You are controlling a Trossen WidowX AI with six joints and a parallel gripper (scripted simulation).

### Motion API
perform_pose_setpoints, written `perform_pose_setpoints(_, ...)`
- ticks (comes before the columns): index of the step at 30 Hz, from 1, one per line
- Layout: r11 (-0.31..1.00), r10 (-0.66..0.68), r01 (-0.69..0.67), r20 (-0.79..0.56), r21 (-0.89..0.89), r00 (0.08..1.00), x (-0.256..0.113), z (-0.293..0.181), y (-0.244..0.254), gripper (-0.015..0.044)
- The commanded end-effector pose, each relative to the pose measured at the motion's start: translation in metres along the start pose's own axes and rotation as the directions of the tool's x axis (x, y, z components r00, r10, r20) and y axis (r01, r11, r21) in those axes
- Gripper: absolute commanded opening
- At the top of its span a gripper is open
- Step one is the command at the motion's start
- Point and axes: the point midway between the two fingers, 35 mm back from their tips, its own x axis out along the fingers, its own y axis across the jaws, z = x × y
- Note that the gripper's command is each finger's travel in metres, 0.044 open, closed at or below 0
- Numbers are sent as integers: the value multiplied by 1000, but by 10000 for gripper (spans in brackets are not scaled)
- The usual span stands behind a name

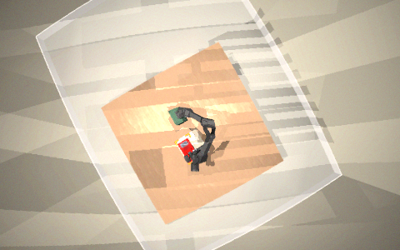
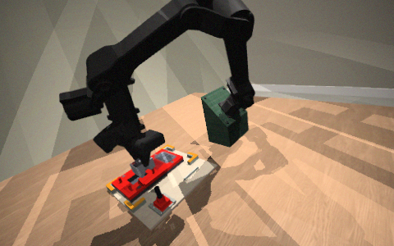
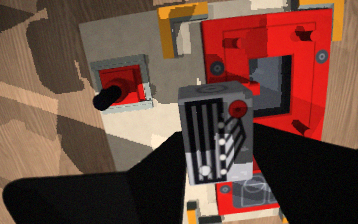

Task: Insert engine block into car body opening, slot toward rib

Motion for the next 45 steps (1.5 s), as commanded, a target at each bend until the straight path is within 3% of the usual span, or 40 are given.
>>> perform_pose_setpoints(1, 1000, -3, 3, -1, -5, 1000, 5, 2, -13, 0)
perform_pose_setpoints(19, 1000, 0, 0, 1, -9, 1000, 25, 3, -58, 0)
perform_pose_setpoints(25, 1000, 0, 0, 1, -16, 1000, 25, 5, -59, 157)
perform_pose_setpoints(45, 1000, 0, 0, 1, -8, 1000, 25, 5, -59, 158)
